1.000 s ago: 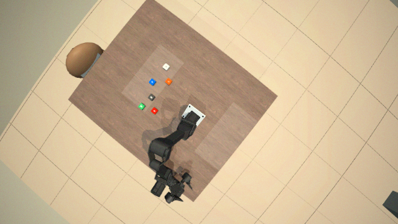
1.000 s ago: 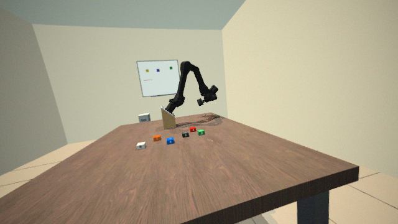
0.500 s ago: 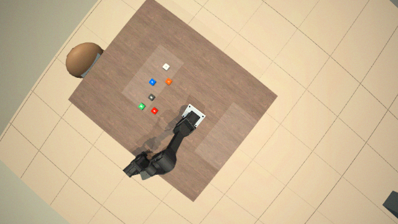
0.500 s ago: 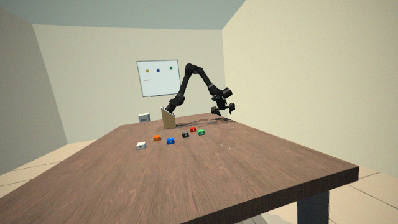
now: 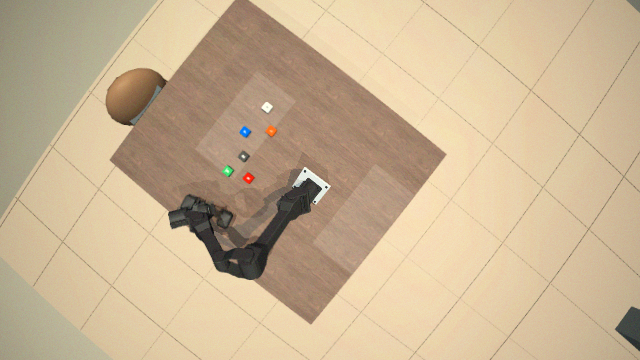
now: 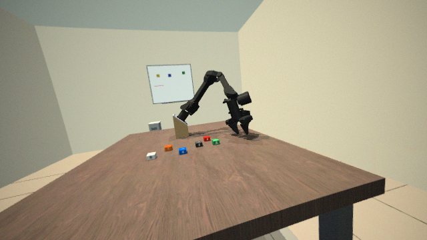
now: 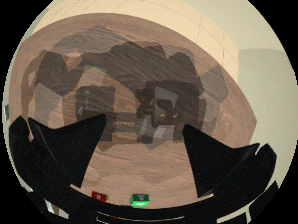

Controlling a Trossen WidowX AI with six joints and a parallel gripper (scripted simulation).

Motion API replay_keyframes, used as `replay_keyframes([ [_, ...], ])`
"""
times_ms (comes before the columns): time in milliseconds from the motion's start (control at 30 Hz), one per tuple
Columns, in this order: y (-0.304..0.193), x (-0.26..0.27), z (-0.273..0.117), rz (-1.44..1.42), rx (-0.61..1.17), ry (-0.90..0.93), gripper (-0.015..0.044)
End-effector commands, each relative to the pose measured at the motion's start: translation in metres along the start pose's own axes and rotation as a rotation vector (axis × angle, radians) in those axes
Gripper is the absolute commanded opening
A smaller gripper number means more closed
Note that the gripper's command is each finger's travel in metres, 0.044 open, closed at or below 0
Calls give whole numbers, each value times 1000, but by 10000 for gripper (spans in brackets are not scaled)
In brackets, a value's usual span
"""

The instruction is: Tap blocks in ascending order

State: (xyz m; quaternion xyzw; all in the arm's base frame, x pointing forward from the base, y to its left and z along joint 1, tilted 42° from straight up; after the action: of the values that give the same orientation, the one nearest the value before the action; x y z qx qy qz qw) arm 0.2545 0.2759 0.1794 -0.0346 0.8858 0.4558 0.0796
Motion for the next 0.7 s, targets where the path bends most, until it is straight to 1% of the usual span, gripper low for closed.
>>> replay_keyframes([
  [0, -60, -37, -16, 222, 124, -53, 400],
  [167, -137, -63, -47, 516, 246, -100, 400],
  [333, -211, -70, -86, 833, 330, -135, 400],
  [500, -277, -56, -128, 1159, 368, -146, 400],
  [667, -331, -26, -168, 1487, 357, -135, 400],
])
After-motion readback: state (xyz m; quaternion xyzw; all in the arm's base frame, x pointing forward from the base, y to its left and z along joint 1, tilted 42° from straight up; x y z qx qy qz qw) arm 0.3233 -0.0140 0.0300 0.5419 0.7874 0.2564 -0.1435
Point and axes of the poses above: the point midway between the two fingers, 35 mm back from their tips, its own z axis out along the fingers, its own x axis across the jaws, y = z × x, the point moved 2 cm from there along -z, back along the fingers, and after that the axes turned 7 degrees about z, right-handed, at the moved point
